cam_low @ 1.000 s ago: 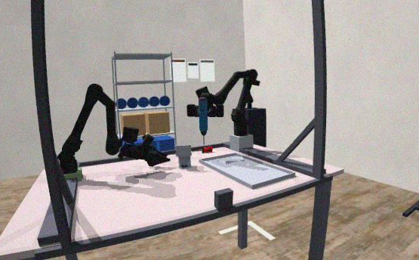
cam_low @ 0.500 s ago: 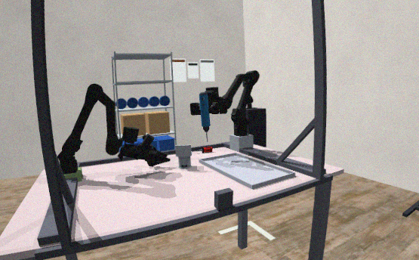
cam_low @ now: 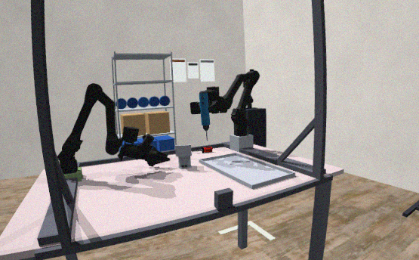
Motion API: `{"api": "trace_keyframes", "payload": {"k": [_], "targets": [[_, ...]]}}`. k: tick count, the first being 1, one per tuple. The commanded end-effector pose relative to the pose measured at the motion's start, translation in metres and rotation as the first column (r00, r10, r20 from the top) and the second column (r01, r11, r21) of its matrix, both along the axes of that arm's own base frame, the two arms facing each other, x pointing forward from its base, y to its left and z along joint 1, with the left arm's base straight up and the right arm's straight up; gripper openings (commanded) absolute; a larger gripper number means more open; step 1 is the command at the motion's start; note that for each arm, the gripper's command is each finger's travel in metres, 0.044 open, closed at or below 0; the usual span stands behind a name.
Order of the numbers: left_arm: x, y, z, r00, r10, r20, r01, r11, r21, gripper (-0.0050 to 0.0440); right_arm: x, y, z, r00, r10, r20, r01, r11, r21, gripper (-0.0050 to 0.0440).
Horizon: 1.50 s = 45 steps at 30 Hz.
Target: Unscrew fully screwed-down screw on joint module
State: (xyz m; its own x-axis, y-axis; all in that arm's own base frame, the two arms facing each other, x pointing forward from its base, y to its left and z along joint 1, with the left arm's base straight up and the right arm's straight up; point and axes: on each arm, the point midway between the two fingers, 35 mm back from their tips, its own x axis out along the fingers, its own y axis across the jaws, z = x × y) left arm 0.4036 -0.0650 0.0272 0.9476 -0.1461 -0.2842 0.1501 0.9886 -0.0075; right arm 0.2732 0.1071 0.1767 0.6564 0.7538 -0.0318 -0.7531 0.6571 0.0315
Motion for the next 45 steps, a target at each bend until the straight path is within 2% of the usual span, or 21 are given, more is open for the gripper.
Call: {"api": "trace_keyframes", "payload": {"k": [1,3,5,7,12,13,19,22,24,32,39,41,45], "targets": [[0.001,-0.021,0.017,0.999,-0.030,0.026,0.030,0.999,-0.029,0.0256,0.004,-0.001,0.022,0.998,-0.003,0.069,0.003,1.000,0.000,0.0162],[0.000,-0.043,0.026,0.998,-0.050,0.025,0.051,0.997,-0.059,0.0250,0.004,-0.001,0.022,0.998,-0.003,0.069,0.003,1.000,0.000,0.0162],[0.008,-0.067,0.043,0.996,-0.067,0.054,0.069,0.997,-0.045,0.0250,0.004,-0.001,0.022,0.998,-0.003,0.069,0.003,1.000,0.000,0.0162],[0.008,-0.067,0.043,0.996,-0.067,0.054,0.069,0.997,-0.045,0.0250,0.004,-0.001,0.022,0.998,-0.003,0.069,0.003,1.000,0.000,0.0162],[0.045,-0.095,0.071,0.987,-0.043,0.154,0.018,0.987,0.160,0.0250,0.004,-0.001,0.022,0.998,-0.003,0.069,0.003,1.000,0.000,0.0162],[0.053,-0.097,0.078,0.984,-0.031,0.177,-0.006,0.978,0.207,0.0250,0.003,-0.001,0.016,0.999,-0.002,0.052,0.002,1.000,0.000,0.0162],[0.093,-0.106,0.121,0.955,0.044,0.292,-0.180,0.871,0.458,0.0250,0.003,-0.001,0.016,0.999,-0.002,0.052,0.002,1.000,0.000,0.0162],[0.109,-0.110,0.143,0.939,0.084,0.332,-0.268,0.785,0.559,0.0250,0.003,-0.001,0.016,0.999,-0.002,0.052,0.002,1.000,0.000,0.0162],[0.109,-0.110,0.143,0.939,0.084,0.332,-0.268,0.785,0.559,0.0250,0.003,-0.001,0.016,0.999,-0.002,0.052,0.002,1.000,0.000,0.0162],[0.133,-0.118,0.199,0.900,0.210,0.382,-0.435,0.483,0.760,0.0250,0.003,-0.001,0.016,0.999,-0.002,0.052,0.002,1.000,0.000,0.0162],[0.137,-0.123,0.242,0.869,0.343,0.356,-0.440,0.207,0.874,0.0250,0.003,-0.001,0.016,0.999,-0.002,0.052,0.002,1.000,0.000,0.0162],[0.137,-0.123,0.242,0.869,0.343,0.356,-0.440,0.207,0.874,0.0250,0.003,-0.001,0.016,0.999,-0.002,0.052,0.002,1.000,0.000,0.0162],[0.134,-0.124,0.258,0.851,0.418,0.317,-0.385,0.086,0.919,0.0250,0.003,-0.001,0.016,0.999,-0.002,0.052,0.002,1.000,0.000,0.0162]]}}
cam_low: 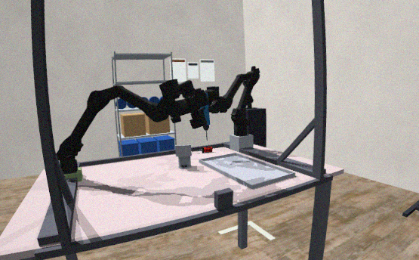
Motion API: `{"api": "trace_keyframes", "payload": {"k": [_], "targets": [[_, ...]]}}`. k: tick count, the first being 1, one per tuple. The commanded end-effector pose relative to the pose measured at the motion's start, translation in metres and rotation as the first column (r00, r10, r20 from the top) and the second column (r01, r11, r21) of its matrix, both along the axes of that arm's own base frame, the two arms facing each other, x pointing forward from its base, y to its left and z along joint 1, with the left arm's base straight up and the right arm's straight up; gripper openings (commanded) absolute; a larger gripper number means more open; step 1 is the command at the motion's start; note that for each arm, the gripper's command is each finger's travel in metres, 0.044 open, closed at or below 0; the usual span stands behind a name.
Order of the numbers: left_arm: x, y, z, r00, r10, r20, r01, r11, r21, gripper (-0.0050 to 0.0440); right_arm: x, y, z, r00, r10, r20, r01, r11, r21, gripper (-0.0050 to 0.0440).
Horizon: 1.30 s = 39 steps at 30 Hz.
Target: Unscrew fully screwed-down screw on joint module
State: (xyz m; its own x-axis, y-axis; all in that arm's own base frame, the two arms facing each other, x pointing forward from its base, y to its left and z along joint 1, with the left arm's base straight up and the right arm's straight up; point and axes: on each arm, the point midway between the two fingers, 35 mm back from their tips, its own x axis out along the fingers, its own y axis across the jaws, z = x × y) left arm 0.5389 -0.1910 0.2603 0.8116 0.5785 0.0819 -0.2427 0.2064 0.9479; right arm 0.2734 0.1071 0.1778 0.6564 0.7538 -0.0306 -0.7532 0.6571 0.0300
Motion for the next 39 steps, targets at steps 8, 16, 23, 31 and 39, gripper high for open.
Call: {"api": "trace_keyframes", "payload": {"k": [8,16,23,31,39], "targets": [[-0.011,0.003,0.045,0.959,0.249,-0.138,-0.229,0.963,0.142,0.0250,0.002,-0.001,0.015,0.999,-0.002,0.050,0.002,1.000,0.000,0.0162],[-0.015,0.005,0.050,0.936,0.299,-0.186,-0.268,0.947,0.174,0.0250,0.002,-0.001,0.015,0.999,-0.002,0.050,0.002,1.000,0.000,0.0162],[-0.013,0.003,0.048,0.937,0.296,-0.184,-0.266,0.948,0.174,0.0250,0.002,-0.001,0.015,0.999,-0.002,0.050,0.002,1.000,0.000,0.0162],[-0.007,0.017,0.059,0.941,0.295,-0.169,-0.269,0.950,0.159,0.0250,0.002,-0.001,0.015,0.999,-0.002,0.050,0.002,1.000,0.000,0.0162],[0.012,0.035,0.050,0.938,0.296,-0.180,-0.266,0.948,0.174,0.0250,0.002,-0.001,0.015,0.999,-0.002,0.050,0.002,1.000,0.000,0.0162]]}}
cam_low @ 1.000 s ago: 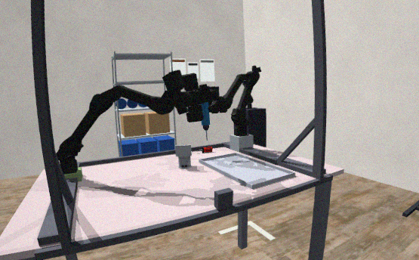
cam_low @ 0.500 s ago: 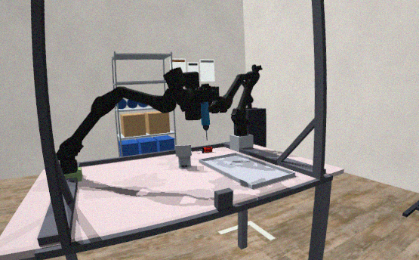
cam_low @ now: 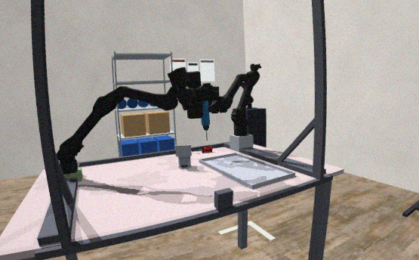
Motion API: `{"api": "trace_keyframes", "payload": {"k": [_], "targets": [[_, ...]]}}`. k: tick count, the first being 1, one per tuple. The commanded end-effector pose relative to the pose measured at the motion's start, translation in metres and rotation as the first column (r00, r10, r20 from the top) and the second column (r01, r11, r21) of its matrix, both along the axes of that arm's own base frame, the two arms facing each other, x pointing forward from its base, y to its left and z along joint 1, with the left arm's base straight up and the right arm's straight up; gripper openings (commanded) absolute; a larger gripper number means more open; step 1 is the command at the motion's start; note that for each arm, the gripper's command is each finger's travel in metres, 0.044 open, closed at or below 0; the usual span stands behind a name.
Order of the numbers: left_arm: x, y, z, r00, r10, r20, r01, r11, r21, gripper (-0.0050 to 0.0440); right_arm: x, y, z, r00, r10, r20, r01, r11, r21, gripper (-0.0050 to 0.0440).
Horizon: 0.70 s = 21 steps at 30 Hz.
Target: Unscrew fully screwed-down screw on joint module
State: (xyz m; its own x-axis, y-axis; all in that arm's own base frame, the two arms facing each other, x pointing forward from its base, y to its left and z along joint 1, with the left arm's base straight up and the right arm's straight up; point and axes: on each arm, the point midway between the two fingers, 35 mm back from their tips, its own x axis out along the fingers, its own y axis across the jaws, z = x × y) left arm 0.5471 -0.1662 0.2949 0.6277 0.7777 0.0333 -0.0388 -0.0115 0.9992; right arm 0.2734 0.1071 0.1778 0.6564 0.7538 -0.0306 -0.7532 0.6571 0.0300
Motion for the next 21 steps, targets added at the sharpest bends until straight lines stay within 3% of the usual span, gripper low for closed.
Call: {"api": "trace_keyframes", "payload": {"k": [1,10,14,21], "targets": [[0.005,0.012,0.016,0.999,0.002,0.033,-0.001,1.000,-0.027,0.0250,0.002,-0.001,0.015,0.999,-0.002,0.050,0.002,1.000,0.000,0.0162],[0.017,0.027,0.018,0.999,0.002,0.035,-0.001,1.000,-0.027,0.0250,0.002,-0.001,0.015,0.999,-0.002,0.050,0.002,1.000,0.000,0.0162],[0.006,0.025,0.033,0.999,0.004,0.054,-0.002,0.999,-0.039,0.0250,0.002,-0.001,0.015,0.999,-0.002,0.050,0.002,1.000,0.000,0.0162],[0.002,0.015,0.018,0.999,0.004,0.033,-0.003,1.000,-0.021,0.0250,0.002,-0.001,0.015,0.999,-0.002,0.050,0.002,1.000,0.000,0.0162]]}}
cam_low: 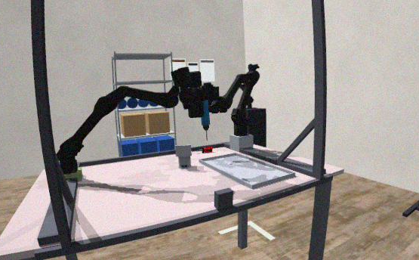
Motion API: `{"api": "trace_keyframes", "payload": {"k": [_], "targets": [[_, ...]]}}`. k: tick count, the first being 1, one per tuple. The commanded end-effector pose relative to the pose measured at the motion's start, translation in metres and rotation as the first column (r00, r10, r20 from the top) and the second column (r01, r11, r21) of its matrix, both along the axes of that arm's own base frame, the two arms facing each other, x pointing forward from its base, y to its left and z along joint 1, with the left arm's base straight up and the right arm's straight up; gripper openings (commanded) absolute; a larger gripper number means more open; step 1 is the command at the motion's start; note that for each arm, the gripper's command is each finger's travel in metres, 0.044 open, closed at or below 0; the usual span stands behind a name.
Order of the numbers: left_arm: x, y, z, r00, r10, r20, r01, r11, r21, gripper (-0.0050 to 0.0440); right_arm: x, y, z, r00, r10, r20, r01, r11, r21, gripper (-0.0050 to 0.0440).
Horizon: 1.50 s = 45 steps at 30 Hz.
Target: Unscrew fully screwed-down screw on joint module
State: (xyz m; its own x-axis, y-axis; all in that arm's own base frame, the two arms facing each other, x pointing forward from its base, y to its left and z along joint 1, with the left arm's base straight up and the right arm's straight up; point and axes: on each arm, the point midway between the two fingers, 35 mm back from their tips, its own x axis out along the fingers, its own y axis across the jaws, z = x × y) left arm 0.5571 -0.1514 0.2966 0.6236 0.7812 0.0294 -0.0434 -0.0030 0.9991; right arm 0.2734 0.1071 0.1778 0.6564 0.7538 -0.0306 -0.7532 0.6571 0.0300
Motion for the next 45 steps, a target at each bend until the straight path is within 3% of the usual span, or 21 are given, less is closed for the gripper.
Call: {"api": "trace_keyframes", "payload": {"k": [1,6,10,13,33,35,36,38,43,45], "targets": [[-0.008,0.000,0.016,1.000,-0.003,0.029,0.004,1.000,-0.012,0.0250,0.002,-0.001,0.015,0.999,-0.002,0.050,0.002,1.000,0.000,0.0162],[-0.007,0.001,0.016,1.000,-0.001,0.029,0.001,1.000,-0.012,0.0250,0.002,-0.001,0.015,0.999,-0.002,0.050,0.002,1.000,0.000,0.0162],[-0.008,0.008,0.030,0.998,-0.002,0.058,0.004,1.000,-0.027,0.0250,0.002,-0.001,0.015,0.999,-0.002,0.050,0.002,1.000,0.000,0.0162],[0.002,0.010,0.015,0.999,-0.003,0.038,0.004,1.000,-0.016,0.0250,0.002,-0.001,0.015,0.999,-0.002,0.050,0.002,1.000,0.000,0.0162],[0.034,0.051,0.018,0.999,-0.003,0.040,0.004,1.000,-0.014,0.0250,0.002,-0.001,0.015,0.999,-0.002,0.050,0.002,1.000,0.000,0.0162],[0.034,0.050,0.013,1.000,-0.003,0.028,0.004,1.000,-0.009,0.0202,0.002,-0.001,0.015,0.999,-0.002,0.050,0.002,1.000,0.000,0.0162],[0.030,0.052,0.025,0.999,-0.003,0.048,0.004,1.000,-0.017,0.0178,0.002,-0.001,0.015,0.999,-0.002,0.050,0.002,1.000,0.000,0.0162],[0.030,0.052,0.025,0.999,-0.003,0.048,0.004,1.000,-0.017,0.0178,0.002,-0.001,0.015,0.999,-0.002,0.050,0.002,1.000,0.000,0.0162],[0.029,0.050,0.025,0.999,-0.002,0.047,0.003,1.000,-0.017,0.0060,0.002,-0.001,0.015,0.999,-0.002,0.050,0.002,1.000,0.000,0.0162],[0.029,0.050,0.025,0.999,-0.002,0.047,0.003,1.000,-0.017,0.0060,0.002,-0.001,0.015,0.999,-0.002,0.050,0.002,1.000,0.000,0.0162]]}}
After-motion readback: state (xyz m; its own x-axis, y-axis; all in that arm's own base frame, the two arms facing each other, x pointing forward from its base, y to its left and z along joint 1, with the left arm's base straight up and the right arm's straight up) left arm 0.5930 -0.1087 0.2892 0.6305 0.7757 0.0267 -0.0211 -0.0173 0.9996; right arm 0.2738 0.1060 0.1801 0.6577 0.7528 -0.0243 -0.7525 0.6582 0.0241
